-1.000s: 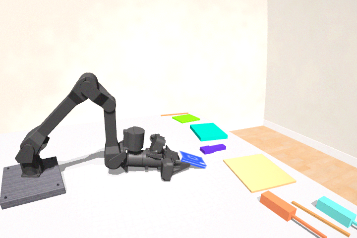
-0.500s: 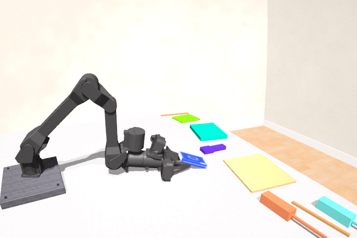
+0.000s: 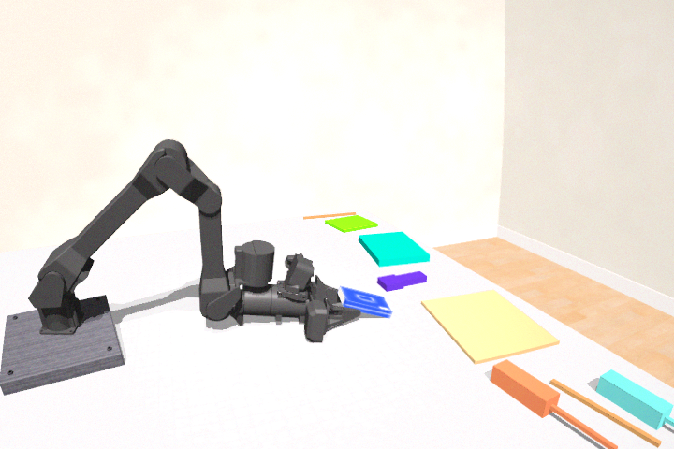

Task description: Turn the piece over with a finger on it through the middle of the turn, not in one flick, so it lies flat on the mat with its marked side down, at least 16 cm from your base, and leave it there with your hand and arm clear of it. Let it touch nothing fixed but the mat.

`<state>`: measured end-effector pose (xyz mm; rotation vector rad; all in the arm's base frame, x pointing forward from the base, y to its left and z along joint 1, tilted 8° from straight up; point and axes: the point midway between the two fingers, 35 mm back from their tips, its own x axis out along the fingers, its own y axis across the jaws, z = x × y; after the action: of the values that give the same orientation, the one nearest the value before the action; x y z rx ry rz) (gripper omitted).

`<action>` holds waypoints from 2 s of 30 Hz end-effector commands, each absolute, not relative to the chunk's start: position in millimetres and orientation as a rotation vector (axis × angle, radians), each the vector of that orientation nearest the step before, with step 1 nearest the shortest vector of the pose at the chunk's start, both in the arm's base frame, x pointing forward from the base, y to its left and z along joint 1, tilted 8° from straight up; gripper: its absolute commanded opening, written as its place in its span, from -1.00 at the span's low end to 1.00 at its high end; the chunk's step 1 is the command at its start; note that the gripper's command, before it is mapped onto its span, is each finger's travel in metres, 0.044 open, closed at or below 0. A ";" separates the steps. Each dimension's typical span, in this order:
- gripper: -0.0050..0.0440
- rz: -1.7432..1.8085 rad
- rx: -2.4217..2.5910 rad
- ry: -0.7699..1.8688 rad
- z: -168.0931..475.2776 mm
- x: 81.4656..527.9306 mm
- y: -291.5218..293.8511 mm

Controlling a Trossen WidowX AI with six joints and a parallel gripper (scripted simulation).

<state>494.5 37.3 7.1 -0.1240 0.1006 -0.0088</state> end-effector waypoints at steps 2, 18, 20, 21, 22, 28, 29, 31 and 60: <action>-0.80 -0.018 -0.123 0.120 -2.2 493.5 36.4; -0.80 -0.045 -0.120 0.118 -2.8 496.1 36.7; -0.80 -0.045 -0.120 0.118 -2.8 496.1 36.7; -0.80 -0.045 -0.120 0.118 -2.8 496.1 36.7; -0.80 -0.045 -0.120 0.118 -2.8 496.1 36.7; -0.80 -0.061 -0.118 0.106 1.6 499.8 35.9; -0.80 -0.064 -0.118 0.109 0.6 499.7 35.9; -0.80 -0.072 -0.117 0.114 -1.5 499.4 35.9; -0.80 -0.113 -0.113 0.097 4.2 506.3 34.8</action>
<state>504.8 35.4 8.0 -0.1141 0.0902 -0.1043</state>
